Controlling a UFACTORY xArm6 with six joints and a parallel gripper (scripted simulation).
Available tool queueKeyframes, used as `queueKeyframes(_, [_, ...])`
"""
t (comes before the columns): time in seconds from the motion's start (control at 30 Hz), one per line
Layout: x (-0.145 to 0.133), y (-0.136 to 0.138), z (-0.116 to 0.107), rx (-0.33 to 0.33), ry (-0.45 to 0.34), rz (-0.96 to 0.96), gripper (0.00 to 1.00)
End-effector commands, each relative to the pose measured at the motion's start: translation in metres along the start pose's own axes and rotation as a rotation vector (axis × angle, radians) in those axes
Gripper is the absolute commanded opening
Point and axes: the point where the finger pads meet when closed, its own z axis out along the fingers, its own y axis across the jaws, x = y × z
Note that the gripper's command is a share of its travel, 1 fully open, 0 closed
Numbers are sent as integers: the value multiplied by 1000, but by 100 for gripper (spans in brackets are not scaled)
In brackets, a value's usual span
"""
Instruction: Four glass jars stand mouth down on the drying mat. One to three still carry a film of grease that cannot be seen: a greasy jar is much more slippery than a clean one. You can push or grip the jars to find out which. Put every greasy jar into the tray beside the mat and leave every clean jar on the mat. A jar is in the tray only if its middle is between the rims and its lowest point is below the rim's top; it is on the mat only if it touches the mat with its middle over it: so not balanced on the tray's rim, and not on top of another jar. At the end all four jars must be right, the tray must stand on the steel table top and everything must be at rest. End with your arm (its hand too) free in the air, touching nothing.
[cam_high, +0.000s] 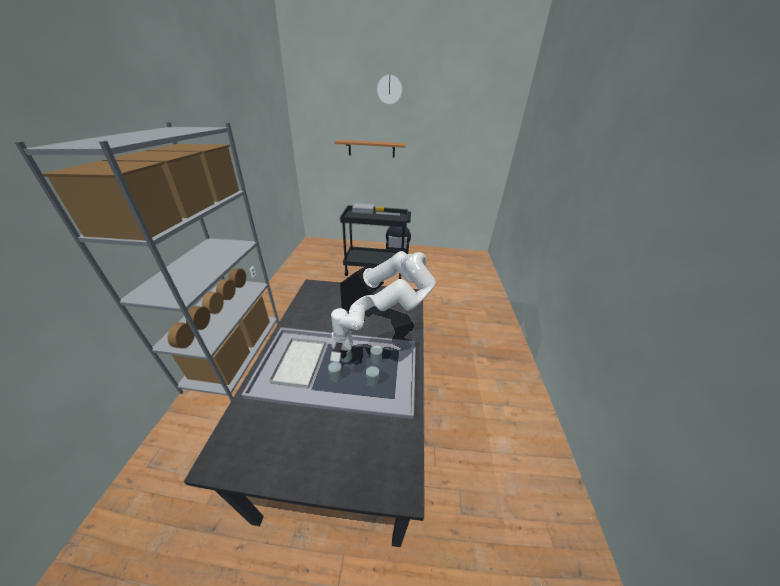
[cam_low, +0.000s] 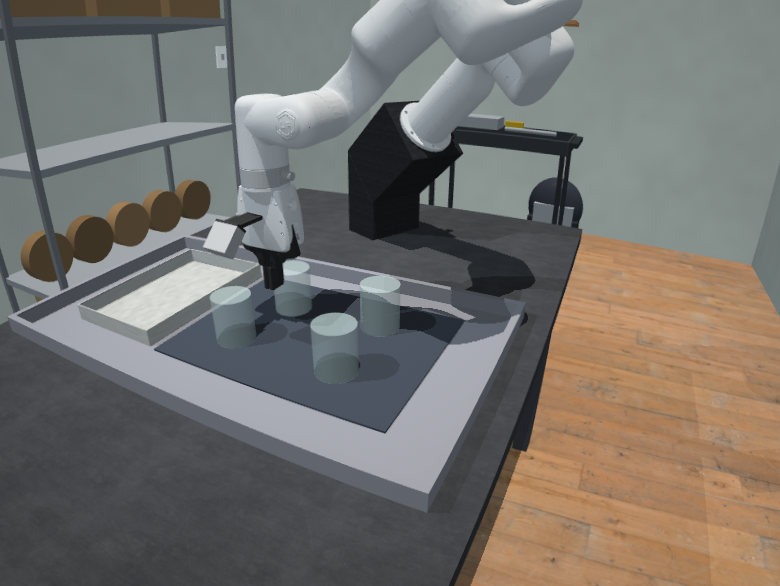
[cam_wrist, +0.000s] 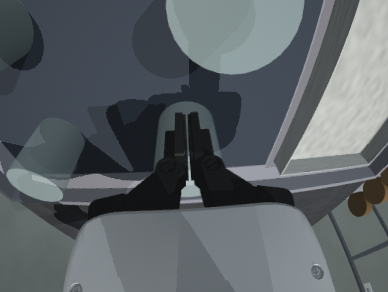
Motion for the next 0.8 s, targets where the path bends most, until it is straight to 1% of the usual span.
queueKeyframes(0.0, [1, 0, -1, -1, 2, -1, 0])
queueKeyframes(0.77, [-2, 0, -4, -1, 2, -1, 0])
